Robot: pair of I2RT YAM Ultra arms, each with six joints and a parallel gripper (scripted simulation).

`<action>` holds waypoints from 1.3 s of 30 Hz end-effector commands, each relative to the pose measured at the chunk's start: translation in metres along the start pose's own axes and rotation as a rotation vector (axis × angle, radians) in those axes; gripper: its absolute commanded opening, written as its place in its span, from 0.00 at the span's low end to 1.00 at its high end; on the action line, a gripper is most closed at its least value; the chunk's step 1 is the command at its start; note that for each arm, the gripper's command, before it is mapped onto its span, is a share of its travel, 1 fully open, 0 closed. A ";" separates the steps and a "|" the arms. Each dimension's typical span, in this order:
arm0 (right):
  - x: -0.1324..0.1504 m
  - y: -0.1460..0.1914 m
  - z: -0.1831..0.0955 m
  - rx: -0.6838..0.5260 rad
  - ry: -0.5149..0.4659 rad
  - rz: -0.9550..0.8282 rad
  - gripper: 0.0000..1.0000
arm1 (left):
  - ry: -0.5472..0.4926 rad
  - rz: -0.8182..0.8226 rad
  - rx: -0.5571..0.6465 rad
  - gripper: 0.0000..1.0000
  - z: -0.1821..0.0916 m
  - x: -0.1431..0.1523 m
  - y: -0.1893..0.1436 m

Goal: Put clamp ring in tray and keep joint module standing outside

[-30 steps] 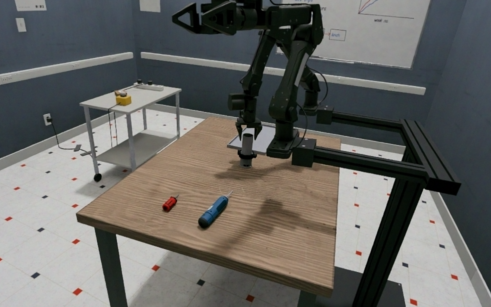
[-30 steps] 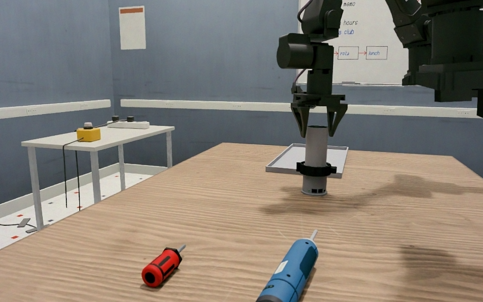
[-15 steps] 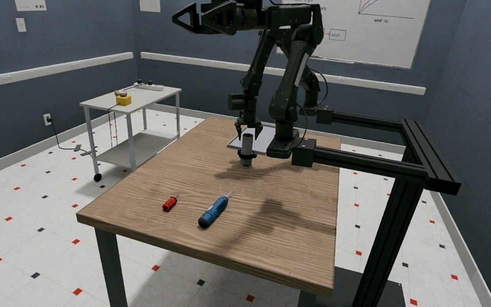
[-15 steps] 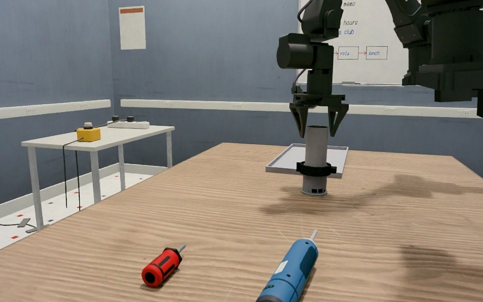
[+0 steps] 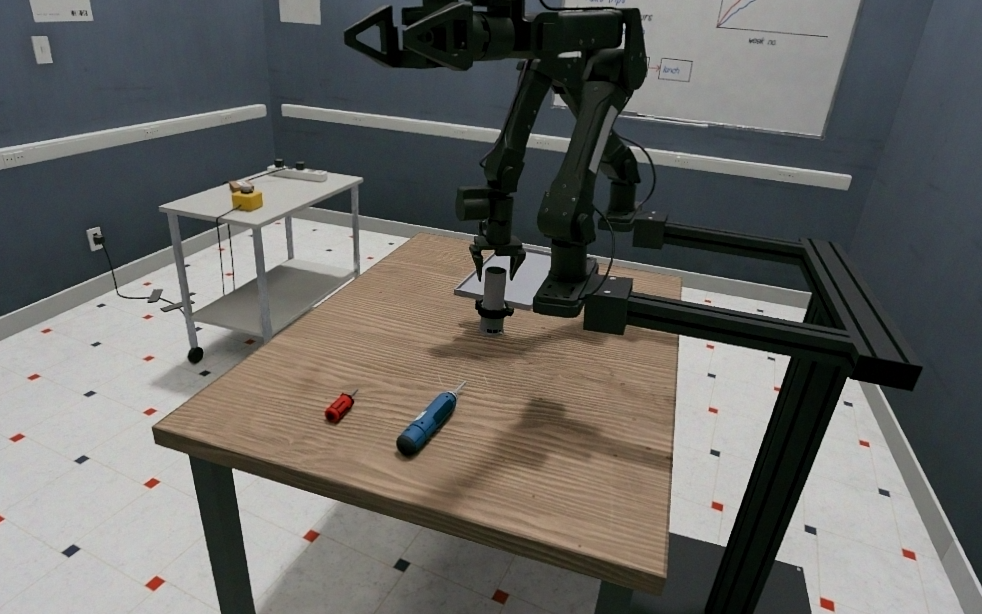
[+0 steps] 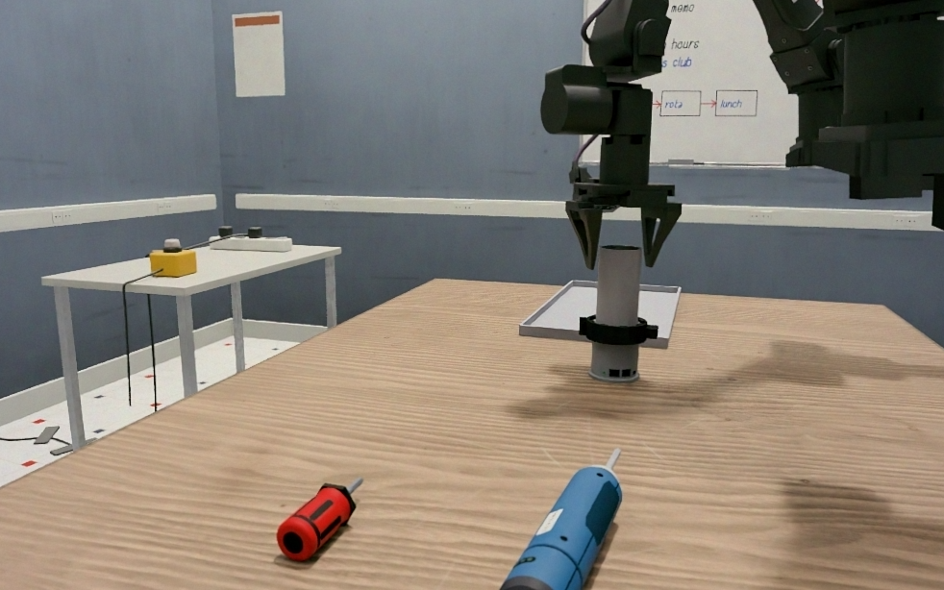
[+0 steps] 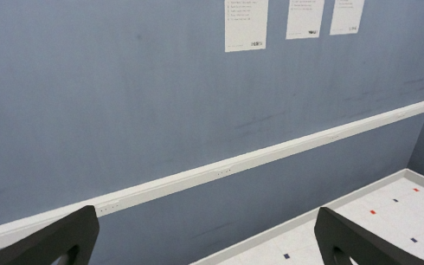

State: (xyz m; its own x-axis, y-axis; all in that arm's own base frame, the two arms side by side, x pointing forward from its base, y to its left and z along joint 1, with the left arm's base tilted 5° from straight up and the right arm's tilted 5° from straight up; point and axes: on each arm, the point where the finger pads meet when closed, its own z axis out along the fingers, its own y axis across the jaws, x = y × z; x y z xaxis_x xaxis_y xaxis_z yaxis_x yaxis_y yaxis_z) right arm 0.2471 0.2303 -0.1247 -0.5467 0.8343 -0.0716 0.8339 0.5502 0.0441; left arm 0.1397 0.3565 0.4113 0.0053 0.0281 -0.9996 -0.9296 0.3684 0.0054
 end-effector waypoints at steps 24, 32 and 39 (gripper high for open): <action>0.006 0.014 -0.038 -0.040 0.010 -0.003 0.80 | 0.004 -0.012 -0.014 1.00 -0.003 -0.009 0.004; 0.006 0.013 -0.055 -0.040 0.009 -0.003 0.80 | 0.004 -0.012 -0.014 1.00 -0.003 -0.009 0.004; 0.006 0.013 -0.063 -0.040 0.009 -0.003 0.80 | 0.004 -0.012 -0.014 1.00 -0.003 -0.009 0.004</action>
State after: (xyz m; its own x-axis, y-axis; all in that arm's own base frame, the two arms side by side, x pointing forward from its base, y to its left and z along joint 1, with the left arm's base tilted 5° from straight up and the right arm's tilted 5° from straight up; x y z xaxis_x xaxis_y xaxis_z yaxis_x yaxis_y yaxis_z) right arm 0.2458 0.2332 -0.0797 -0.5507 0.8318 -0.0700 0.8307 0.5543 0.0511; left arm 0.1397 0.3565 0.4113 0.0053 0.0281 -0.9996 -0.9296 0.3684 0.0054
